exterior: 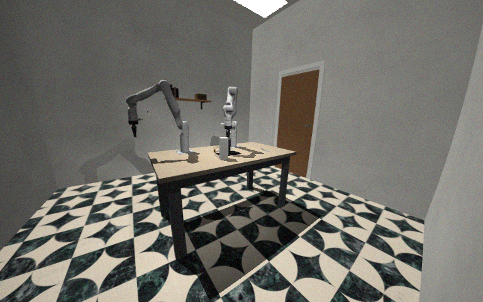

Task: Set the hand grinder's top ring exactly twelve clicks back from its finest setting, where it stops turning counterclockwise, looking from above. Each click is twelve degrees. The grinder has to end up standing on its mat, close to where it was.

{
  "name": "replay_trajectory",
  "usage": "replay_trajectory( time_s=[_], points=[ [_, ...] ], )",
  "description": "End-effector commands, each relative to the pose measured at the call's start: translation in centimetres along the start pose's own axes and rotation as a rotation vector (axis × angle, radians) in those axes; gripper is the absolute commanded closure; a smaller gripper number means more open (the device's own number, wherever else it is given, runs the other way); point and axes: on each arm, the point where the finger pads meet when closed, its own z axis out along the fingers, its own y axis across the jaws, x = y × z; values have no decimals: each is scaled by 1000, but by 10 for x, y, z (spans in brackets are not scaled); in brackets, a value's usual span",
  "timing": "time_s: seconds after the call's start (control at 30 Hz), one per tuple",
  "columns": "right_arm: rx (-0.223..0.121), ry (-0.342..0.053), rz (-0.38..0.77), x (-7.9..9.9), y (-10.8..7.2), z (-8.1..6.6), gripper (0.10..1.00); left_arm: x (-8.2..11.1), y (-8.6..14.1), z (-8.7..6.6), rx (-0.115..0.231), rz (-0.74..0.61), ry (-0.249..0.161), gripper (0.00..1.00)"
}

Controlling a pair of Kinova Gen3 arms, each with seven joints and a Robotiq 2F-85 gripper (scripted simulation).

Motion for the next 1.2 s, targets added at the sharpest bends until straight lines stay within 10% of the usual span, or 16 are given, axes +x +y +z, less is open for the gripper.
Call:
replay_trajectory(
  time_s=[0.0, 0.73, 1.17],
  points=[
    [0, -2, 0, 0, 0, -1, 99, 0, 0, -1, 2, 0, 0, 1],
    [0, -2, 0, 0, 0, -1, 99, 0, -1, -8, 2, 0, 0, 1],
    [0, -2, 0, 0, 0, -1, 99, 0, -1, -52, 2, 0, 0, 1]
  ],
)
